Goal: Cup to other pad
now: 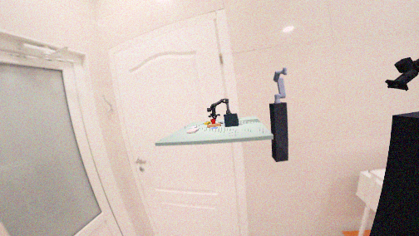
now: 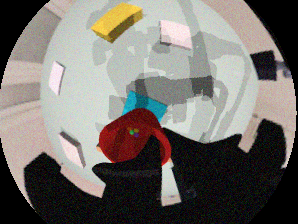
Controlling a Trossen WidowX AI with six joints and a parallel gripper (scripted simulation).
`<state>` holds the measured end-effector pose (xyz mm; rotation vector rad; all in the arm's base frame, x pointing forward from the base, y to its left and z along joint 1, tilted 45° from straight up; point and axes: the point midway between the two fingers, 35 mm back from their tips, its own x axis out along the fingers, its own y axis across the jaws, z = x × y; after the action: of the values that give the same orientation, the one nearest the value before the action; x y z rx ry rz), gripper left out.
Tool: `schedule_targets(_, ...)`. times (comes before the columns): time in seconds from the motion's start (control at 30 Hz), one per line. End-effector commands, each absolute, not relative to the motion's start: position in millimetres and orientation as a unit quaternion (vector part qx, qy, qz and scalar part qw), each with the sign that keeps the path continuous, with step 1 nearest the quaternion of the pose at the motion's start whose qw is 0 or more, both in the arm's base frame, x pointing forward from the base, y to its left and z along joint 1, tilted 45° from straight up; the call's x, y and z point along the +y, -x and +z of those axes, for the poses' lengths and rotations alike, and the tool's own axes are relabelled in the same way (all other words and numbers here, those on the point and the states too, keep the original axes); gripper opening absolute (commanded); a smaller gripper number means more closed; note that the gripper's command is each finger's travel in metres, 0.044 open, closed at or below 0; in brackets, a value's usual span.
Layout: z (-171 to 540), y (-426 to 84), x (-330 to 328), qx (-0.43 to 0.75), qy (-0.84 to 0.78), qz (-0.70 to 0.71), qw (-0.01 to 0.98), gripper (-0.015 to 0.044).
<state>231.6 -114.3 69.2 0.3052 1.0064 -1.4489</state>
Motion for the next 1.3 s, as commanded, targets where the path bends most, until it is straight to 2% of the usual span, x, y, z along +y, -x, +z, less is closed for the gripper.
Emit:
schedule_targets(0.0, 66, -229, -119, 0.44, -0.129, -0.632, 0.624, 0.0)
schedule_targets(1.0, 52, -225, -133, 0.438, -0.132, -0.632, 0.625, 0.0)
schedule_targets(1.17, 52, -225, -133, 0.438, -0.132, -0.632, 0.625, 0.0128)
schedule_targets(1.27, 52, -225, -133, 0.438, -0.132, -0.632, 0.625, 0.0128)
